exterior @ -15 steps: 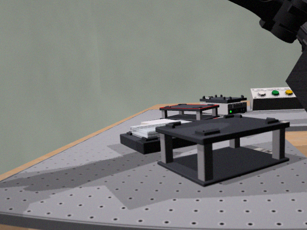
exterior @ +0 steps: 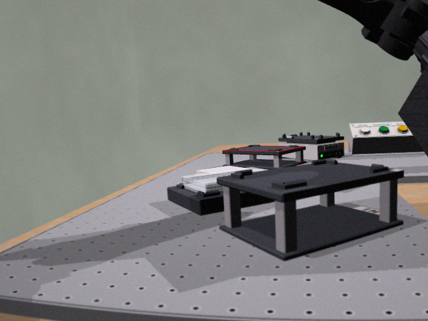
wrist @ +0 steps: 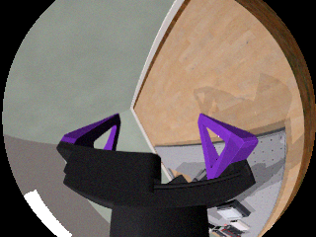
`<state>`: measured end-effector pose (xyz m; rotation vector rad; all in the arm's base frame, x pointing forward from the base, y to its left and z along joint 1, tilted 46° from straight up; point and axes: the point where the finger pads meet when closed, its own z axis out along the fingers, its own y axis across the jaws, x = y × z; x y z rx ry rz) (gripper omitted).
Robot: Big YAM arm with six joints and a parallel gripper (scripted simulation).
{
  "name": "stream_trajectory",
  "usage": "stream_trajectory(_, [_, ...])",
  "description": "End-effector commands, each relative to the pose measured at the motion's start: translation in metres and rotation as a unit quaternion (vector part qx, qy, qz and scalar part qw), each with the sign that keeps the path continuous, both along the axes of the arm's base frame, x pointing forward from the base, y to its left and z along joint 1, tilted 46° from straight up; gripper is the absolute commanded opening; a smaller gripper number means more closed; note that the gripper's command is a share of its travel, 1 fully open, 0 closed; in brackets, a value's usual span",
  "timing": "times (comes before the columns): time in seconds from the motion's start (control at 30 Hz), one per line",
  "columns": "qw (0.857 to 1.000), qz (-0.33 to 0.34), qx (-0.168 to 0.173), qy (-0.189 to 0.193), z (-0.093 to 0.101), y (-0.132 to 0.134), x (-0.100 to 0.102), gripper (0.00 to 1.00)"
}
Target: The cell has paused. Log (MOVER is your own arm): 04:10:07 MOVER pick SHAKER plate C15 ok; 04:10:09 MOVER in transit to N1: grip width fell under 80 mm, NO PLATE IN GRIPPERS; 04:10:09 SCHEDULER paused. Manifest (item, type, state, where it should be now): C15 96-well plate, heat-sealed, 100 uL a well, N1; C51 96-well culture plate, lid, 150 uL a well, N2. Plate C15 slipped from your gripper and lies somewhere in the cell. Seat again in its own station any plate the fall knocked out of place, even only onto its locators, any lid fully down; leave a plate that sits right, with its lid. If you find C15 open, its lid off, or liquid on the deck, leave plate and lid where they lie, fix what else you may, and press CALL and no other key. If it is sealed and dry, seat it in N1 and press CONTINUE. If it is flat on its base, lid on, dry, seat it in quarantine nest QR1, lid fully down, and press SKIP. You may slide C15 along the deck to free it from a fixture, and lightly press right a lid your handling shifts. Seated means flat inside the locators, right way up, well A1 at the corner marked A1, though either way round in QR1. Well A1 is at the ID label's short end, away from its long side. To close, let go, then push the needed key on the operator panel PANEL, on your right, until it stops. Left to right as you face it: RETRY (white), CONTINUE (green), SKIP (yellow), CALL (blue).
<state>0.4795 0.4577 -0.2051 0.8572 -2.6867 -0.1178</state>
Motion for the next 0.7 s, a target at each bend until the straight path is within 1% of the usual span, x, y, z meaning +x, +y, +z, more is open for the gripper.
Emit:
stream_trajectory(0.0, [1.0, 0.004, 0.004, -0.004, 0.006, 0.006, 0.0, 1.0])
stream_trajectory(0.03, [1.0, 0.004, 0.004, -0.004, 0.006, 0.006, 0.0, 1.0])
stream_trajectory(0.07, [1.0, 0.0, 0.0, 0.0, 0.0, 0.0, 0.0, 1.0])
stream_trajectory(0.6, [1.0, 0.0, 0.0, 0.0, 0.0, 0.0, 0.0, 1.0])
stream_trajectory(0.63, [0.999, 0.015, 0.009, -0.035, 0.029, 0.029, -0.006, 1.0])
stream_trajectory(0.67, [0.999, 0.013, 0.005, -0.043, 0.034, 0.028, -0.005, 1.0])
